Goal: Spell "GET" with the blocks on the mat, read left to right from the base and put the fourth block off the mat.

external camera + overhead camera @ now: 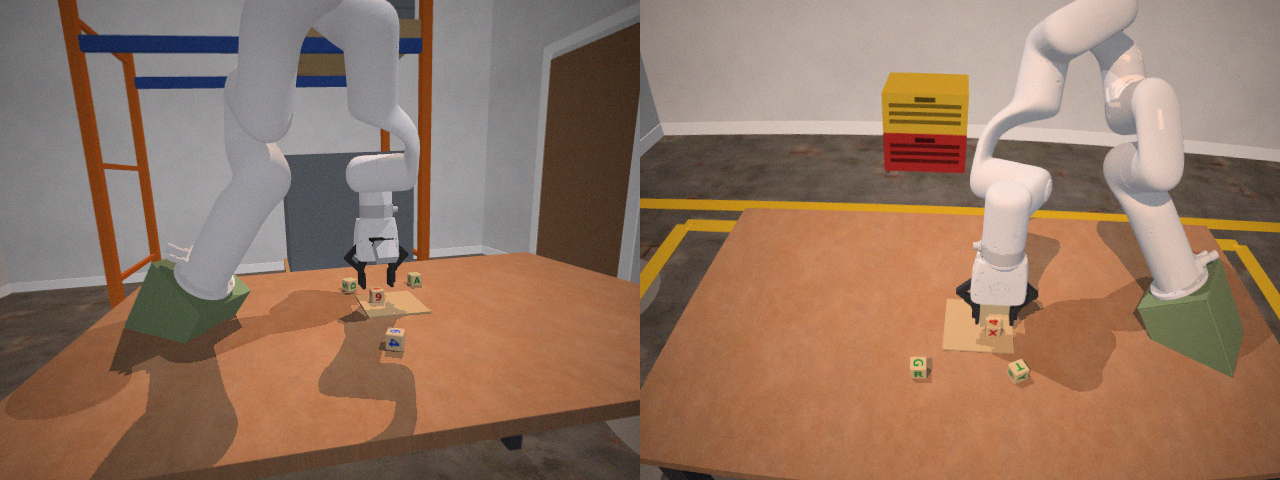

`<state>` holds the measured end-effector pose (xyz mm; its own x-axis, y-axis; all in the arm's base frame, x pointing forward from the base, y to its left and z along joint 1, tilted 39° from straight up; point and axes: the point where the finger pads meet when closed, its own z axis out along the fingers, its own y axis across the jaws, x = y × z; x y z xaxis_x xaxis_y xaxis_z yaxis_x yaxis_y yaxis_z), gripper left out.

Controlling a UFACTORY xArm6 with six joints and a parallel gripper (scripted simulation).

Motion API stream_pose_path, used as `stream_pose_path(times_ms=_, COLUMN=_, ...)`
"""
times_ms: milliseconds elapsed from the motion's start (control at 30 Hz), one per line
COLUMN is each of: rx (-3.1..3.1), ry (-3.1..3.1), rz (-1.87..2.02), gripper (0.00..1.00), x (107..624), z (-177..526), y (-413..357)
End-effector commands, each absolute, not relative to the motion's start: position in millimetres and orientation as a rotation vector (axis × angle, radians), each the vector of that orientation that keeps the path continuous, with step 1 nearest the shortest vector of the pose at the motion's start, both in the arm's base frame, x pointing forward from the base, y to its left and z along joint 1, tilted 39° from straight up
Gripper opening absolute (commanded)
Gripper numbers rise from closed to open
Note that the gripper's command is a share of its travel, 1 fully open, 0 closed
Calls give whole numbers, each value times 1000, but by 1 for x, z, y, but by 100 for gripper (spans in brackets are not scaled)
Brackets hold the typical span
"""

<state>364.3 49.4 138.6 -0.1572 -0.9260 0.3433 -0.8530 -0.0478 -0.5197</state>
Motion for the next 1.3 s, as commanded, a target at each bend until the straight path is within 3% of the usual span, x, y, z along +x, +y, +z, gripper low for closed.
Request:
stream_pose_path(times_ms=0, rx=-1960, ry=2085, rz=-987, gripper=69, x=368, z=135, y=48)
stream_pose_path(times_ms=1267, rx=-1960, ry=2085, rz=-987, gripper=69, x=380, z=116, y=39)
